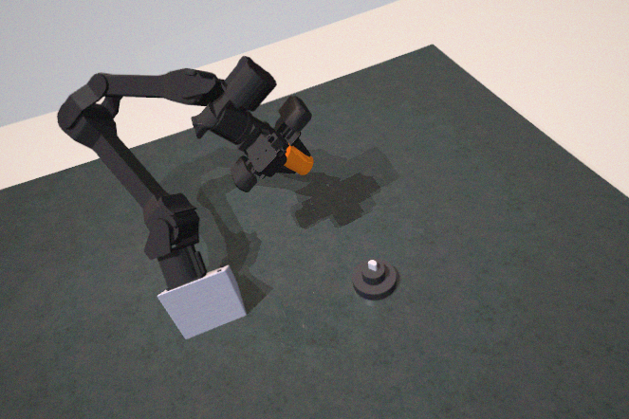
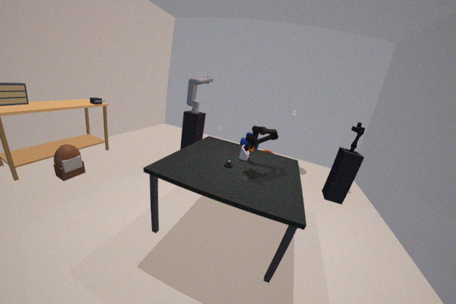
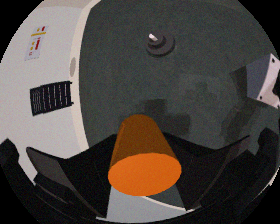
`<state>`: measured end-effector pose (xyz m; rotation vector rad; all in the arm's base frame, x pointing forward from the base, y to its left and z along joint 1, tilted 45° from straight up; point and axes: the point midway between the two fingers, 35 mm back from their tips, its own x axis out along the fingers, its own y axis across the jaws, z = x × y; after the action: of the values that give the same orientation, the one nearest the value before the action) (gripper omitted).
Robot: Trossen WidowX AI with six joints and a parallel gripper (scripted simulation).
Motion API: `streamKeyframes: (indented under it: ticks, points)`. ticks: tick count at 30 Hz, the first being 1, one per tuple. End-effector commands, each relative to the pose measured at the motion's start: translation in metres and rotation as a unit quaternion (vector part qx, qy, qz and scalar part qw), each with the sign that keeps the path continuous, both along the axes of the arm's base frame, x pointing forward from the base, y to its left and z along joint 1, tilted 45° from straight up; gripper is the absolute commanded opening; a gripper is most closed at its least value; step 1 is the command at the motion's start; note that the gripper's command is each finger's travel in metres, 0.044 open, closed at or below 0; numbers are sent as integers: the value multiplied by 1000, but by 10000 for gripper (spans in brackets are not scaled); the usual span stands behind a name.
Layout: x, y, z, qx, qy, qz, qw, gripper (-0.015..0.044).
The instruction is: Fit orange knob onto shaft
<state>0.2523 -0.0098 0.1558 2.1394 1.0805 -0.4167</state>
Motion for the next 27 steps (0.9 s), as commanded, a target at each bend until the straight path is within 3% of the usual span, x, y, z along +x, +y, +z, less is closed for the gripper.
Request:
streamKeyframes:
  ticks: [1,27]
  points:
    - [3,3,-3,-5,24,28,999,0]
    - [17,34,-31,-13,198,208,958,0]
